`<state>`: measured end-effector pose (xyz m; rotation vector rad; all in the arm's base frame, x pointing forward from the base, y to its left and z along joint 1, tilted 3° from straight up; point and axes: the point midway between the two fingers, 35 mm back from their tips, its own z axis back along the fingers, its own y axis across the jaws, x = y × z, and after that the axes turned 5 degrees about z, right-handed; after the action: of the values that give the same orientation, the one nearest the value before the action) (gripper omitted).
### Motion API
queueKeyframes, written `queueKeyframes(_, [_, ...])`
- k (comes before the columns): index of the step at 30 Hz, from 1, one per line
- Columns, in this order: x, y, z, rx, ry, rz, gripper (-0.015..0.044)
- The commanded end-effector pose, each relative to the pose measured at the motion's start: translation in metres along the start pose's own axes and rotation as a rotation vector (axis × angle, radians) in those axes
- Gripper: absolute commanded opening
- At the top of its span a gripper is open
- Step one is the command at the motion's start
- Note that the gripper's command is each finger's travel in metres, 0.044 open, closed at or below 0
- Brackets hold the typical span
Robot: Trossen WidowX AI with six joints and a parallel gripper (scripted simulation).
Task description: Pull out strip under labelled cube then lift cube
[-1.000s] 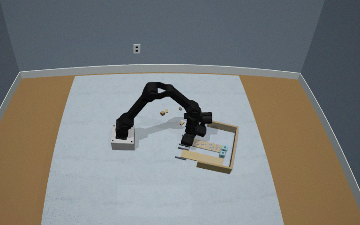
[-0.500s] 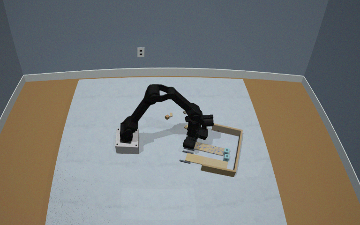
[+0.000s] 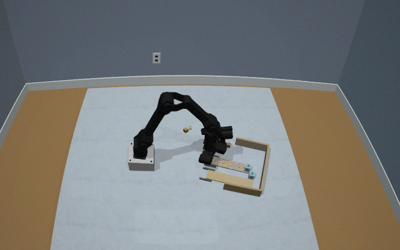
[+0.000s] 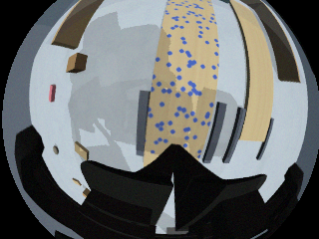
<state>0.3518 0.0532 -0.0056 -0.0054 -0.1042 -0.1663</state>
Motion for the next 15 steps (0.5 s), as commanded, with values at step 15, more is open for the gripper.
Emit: queueKeyframes(15, [-0.035,0.002,-0.005,-0.004,0.029,0.004,0.0])
